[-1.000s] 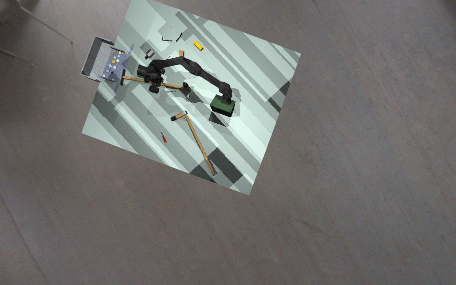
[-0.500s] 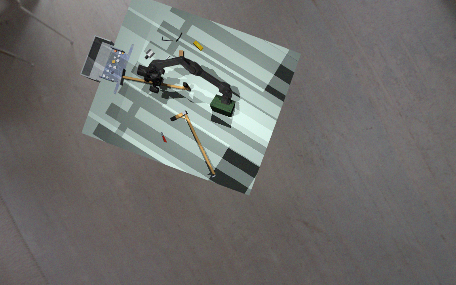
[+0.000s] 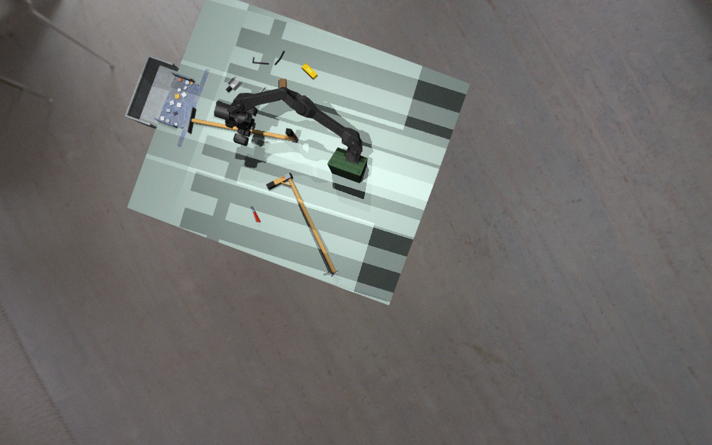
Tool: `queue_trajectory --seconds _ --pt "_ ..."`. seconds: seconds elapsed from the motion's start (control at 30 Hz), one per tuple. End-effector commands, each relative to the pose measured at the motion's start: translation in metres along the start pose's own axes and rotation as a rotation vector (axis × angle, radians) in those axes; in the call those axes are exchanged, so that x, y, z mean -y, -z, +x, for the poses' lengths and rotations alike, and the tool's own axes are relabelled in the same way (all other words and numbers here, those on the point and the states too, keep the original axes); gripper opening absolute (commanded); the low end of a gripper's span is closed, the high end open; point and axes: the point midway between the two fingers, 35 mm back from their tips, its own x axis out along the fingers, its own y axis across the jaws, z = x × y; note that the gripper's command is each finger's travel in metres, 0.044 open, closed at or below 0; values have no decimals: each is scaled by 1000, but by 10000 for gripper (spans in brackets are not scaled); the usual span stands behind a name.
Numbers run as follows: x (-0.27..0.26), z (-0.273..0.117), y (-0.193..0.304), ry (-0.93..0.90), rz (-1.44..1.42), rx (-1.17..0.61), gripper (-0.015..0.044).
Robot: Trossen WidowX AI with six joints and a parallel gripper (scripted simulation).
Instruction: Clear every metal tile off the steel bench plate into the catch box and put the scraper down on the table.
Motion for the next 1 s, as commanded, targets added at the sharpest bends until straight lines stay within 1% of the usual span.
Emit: queue_trajectory --seconds 0.0,0.33,0.97 --pt "-1 -17 -5 7 -10 40 184" --pt "-3 -57 -10 25 -30 131 440" --pt "-6 -129 -6 53 -58 299 440"
